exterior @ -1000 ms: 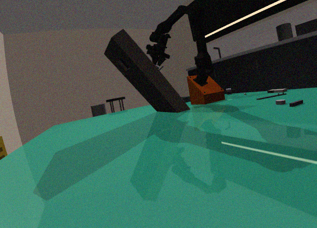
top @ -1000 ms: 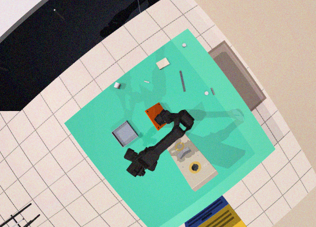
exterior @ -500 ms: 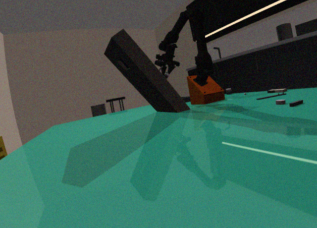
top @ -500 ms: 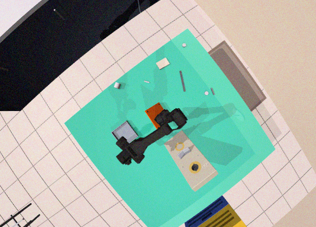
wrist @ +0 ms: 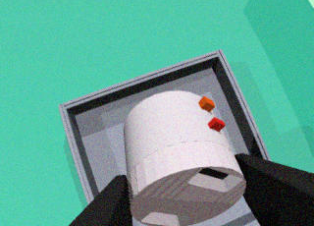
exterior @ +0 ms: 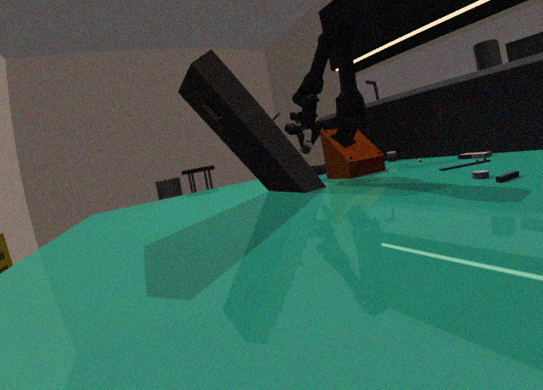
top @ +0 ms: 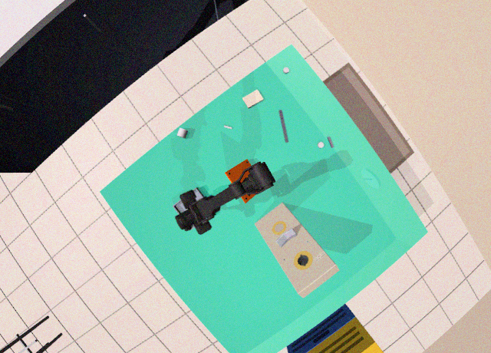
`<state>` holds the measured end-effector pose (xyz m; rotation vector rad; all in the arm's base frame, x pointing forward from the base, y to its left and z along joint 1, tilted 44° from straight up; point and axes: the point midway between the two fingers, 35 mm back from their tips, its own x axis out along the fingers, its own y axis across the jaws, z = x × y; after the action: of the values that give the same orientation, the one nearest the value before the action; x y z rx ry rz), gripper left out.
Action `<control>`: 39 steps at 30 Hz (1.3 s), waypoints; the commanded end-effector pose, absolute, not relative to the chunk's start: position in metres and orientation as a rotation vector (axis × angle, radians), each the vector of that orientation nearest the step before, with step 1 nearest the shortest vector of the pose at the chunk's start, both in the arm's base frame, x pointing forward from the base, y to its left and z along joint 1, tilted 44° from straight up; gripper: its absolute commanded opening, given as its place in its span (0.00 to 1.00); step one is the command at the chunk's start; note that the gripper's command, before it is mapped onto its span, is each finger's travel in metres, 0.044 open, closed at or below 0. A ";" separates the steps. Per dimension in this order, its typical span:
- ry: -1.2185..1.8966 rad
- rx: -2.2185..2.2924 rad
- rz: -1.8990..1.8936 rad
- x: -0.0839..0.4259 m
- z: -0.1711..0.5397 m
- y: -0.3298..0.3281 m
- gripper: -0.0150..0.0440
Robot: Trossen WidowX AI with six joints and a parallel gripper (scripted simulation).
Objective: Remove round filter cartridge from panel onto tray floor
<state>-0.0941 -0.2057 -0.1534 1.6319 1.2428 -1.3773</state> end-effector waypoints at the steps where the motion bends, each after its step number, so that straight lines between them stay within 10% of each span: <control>1: 1.243 1.634 -1.421 -0.100 -0.157 -0.201 0.25; 23: 1.244 1.635 -1.421 -0.088 -0.212 -0.151 0.25; 39: 1.242 1.646 -1.414 -0.087 -0.208 -0.153 0.97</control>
<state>-0.0868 -0.1526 -0.2084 1.6470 1.2429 -1.4127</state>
